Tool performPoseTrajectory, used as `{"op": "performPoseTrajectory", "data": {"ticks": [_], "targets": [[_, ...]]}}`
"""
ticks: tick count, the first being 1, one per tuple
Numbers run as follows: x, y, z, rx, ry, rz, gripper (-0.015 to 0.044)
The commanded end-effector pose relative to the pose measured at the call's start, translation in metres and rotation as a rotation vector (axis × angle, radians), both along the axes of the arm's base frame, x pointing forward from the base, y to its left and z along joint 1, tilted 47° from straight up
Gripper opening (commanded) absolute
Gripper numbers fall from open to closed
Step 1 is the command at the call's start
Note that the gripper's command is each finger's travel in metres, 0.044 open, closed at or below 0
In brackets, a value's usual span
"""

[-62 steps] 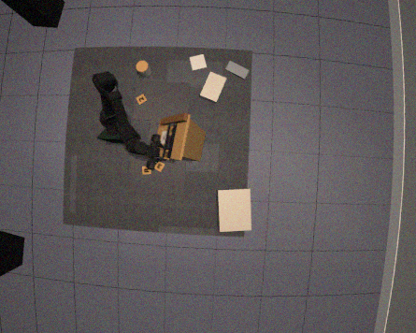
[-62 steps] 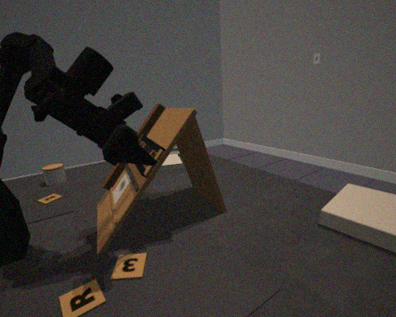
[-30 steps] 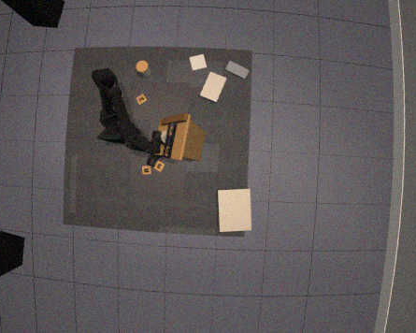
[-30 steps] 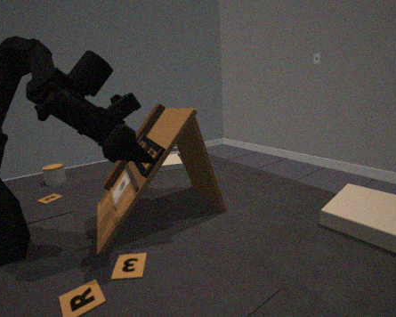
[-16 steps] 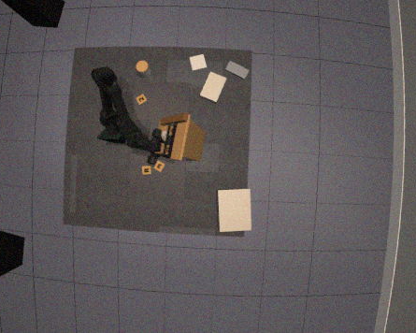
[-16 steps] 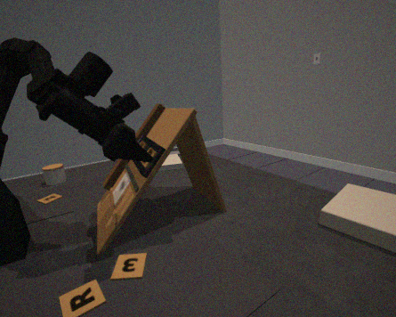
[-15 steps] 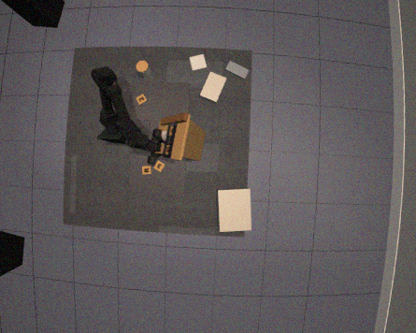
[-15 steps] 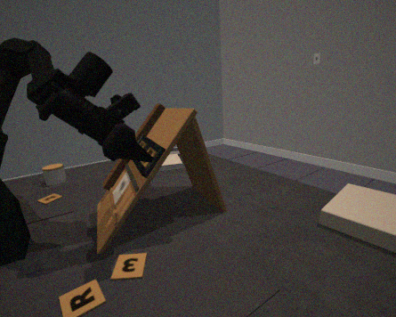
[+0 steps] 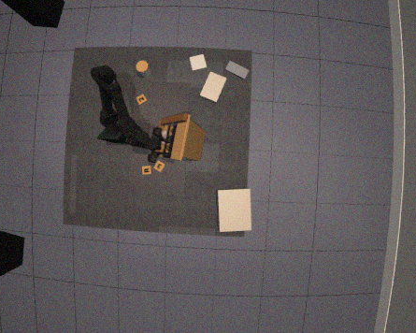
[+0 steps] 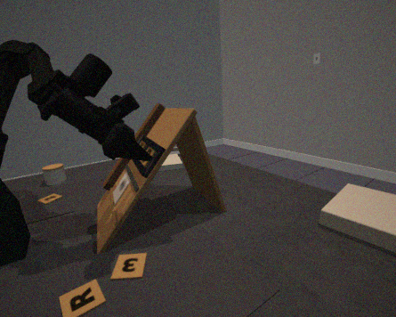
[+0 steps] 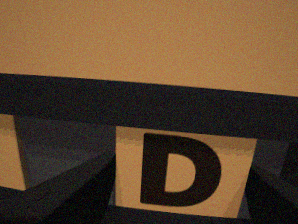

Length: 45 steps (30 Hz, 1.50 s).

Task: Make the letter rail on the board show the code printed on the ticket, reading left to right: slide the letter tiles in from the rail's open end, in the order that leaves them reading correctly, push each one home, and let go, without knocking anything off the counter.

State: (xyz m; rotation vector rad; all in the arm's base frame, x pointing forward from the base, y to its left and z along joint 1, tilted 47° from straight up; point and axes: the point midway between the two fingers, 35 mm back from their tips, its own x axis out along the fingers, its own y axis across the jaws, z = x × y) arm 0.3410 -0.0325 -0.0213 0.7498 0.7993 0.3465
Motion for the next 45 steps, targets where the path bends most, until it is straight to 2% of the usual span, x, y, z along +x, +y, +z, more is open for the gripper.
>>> {"op": "performPoseTrajectory", "data": {"ticks": [1, 45], "targets": [[0.001, 0.001, 0.002, -0.004, -0.001, -0.005, 0.0000], [0.000, 0.020, 0.021, -0.002, 0.000, -0.005, 0.0000]]}}
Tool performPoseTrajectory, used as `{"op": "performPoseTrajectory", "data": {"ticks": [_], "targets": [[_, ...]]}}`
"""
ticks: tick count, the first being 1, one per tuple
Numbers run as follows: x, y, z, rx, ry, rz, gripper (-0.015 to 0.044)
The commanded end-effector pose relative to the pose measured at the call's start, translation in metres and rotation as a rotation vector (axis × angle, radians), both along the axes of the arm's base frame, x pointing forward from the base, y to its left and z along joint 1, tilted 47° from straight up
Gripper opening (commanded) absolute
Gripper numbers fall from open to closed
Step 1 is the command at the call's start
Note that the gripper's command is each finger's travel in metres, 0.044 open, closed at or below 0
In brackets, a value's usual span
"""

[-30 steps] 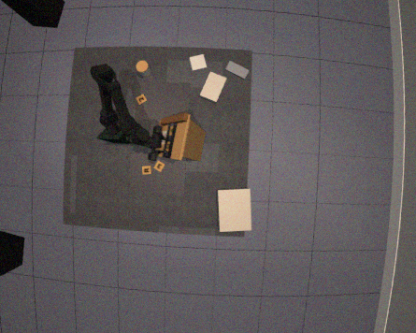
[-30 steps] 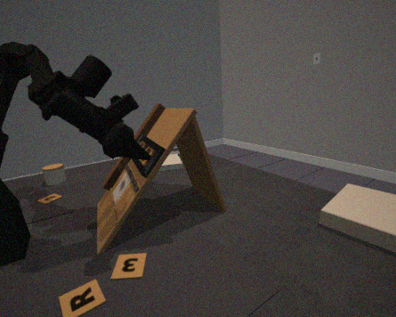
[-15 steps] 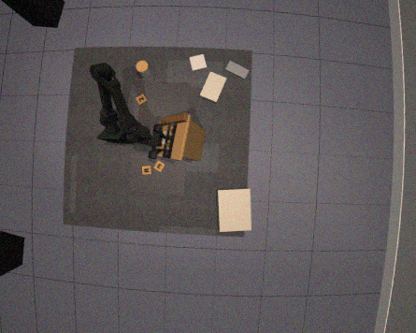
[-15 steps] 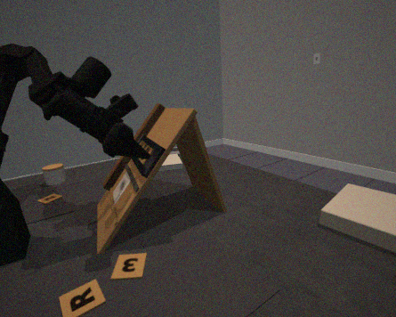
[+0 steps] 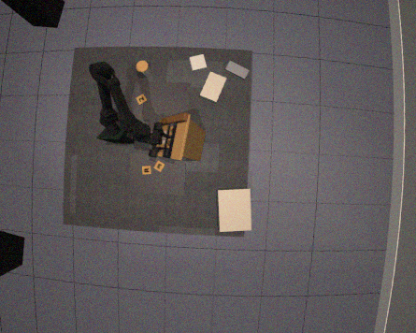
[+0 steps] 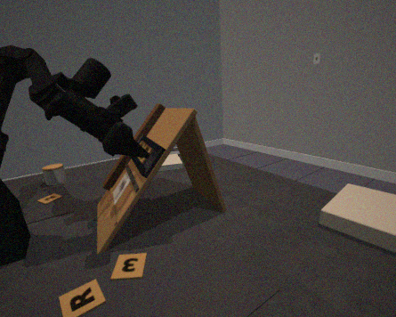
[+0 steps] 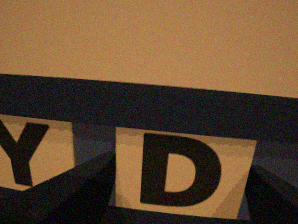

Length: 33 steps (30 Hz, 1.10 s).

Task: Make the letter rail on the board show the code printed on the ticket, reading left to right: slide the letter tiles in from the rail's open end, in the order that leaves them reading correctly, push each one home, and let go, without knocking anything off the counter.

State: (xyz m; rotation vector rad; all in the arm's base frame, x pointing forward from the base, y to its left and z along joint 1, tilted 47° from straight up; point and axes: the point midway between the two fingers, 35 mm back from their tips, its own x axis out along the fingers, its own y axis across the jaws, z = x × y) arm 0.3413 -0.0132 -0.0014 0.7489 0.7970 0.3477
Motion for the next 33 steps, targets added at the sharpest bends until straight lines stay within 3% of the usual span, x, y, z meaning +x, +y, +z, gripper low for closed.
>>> {"op": "performPoseTrajectory", "data": {"ticks": [1, 15, 26, 33], "targets": [[0.000, 0.001, 0.002, -0.002, 0.002, -0.005, 0.0000], [0.000, 0.007, 0.007, -0.002, 0.003, -0.005, 0.0000], [-0.003, 0.004, 0.008, -0.002, 0.002, -0.005, 0.0289], [-0.008, 0.000, 0.013, -0.002, 0.003, -0.005, 0.0295]]}}
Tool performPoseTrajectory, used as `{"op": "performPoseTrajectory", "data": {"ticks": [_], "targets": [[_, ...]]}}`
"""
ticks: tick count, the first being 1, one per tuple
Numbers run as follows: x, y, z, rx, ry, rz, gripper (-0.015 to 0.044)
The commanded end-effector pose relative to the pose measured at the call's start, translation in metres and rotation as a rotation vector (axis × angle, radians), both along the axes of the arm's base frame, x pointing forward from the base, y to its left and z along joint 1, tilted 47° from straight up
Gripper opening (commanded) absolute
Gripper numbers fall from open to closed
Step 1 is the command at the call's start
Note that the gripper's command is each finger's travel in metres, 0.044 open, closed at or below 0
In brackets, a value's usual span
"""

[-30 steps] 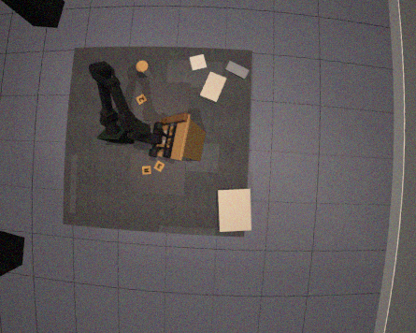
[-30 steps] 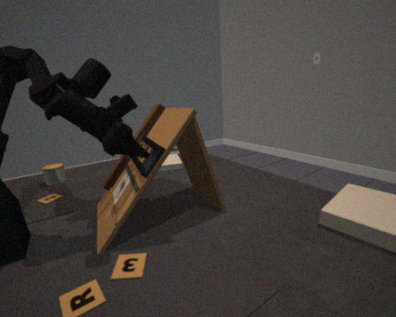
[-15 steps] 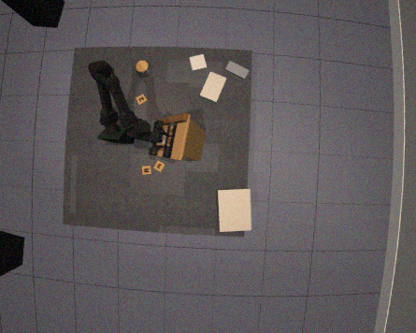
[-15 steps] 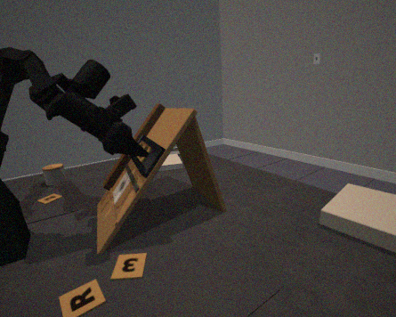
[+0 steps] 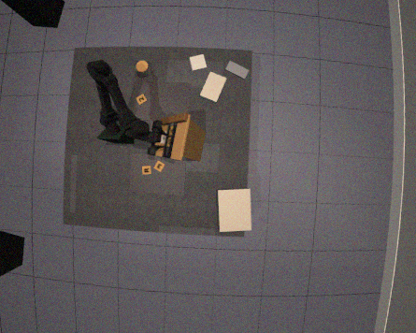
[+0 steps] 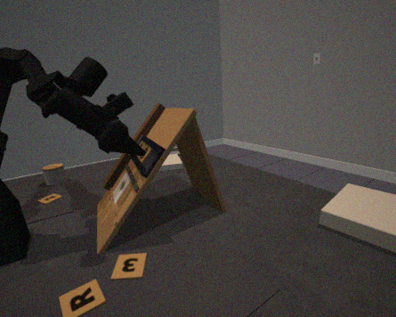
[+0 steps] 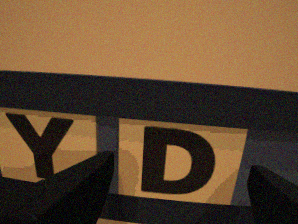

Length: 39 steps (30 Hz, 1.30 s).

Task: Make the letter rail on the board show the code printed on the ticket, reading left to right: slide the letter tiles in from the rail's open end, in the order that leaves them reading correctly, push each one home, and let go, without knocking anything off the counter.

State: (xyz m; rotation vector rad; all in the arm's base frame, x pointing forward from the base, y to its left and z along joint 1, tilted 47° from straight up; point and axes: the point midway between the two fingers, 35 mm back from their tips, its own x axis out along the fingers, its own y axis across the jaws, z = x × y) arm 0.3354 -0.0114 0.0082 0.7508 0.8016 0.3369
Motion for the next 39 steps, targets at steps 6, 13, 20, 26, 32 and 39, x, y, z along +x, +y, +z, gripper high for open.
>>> {"op": "performPoseTrajectory", "data": {"ticks": [6, 13, 20, 26, 32, 39], "targets": [[-0.005, -0.005, 0.006, 0.001, -0.004, 0.002, 0.0295], [-0.009, -0.009, 0.007, 0.000, -0.004, 0.002, 0.0295], [-0.012, -0.013, 0.009, 0.000, -0.004, 0.002, 0.0295], [-0.015, -0.015, 0.011, 0.000, -0.004, 0.002, 0.0295], [-0.018, -0.018, 0.013, 0.000, -0.004, 0.002, 0.0295], [-0.021, -0.020, 0.016, 0.000, -0.003, 0.002, 0.0295]]}}
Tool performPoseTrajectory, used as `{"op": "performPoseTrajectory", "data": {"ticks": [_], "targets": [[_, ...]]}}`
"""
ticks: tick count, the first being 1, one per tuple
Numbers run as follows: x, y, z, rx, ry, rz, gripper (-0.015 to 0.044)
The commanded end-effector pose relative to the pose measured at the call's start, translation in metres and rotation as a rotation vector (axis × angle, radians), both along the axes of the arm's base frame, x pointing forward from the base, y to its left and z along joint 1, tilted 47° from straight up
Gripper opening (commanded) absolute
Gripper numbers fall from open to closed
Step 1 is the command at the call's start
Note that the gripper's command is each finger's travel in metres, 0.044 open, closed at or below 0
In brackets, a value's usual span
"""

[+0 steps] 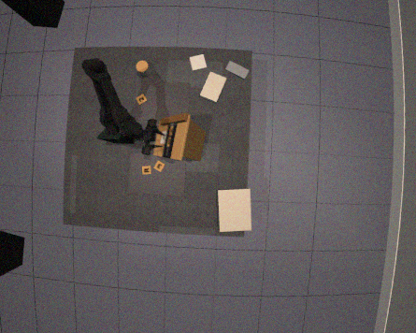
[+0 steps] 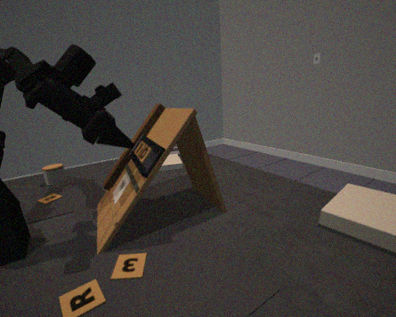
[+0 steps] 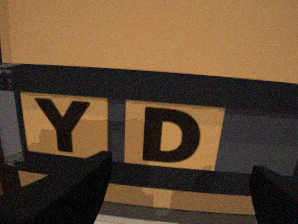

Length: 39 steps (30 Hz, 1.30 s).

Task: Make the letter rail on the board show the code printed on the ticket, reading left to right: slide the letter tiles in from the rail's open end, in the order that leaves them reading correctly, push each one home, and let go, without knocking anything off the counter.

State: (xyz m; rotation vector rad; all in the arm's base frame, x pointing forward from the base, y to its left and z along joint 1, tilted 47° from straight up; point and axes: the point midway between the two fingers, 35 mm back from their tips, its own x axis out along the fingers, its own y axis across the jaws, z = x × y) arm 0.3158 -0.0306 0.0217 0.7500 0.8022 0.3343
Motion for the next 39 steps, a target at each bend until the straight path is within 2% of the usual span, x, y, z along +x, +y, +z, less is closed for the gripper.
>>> {"op": "performPoseTrajectory", "data": {"ticks": [1, 8, 19, 29, 39], "targets": [[-0.002, -0.001, 0.003, 0.001, -0.004, 0.004, 0.0295], [-0.004, -0.001, 0.006, 0.001, -0.004, 0.004, 0.0295], [-0.003, -0.002, 0.004, 0.000, 0.001, -0.001, 0.0006], [-0.002, -0.002, 0.003, -0.001, 0.005, 0.002, 0.0000], [0.022, -0.022, -0.020, -0.057, 0.247, 0.206, 0.0000]]}}
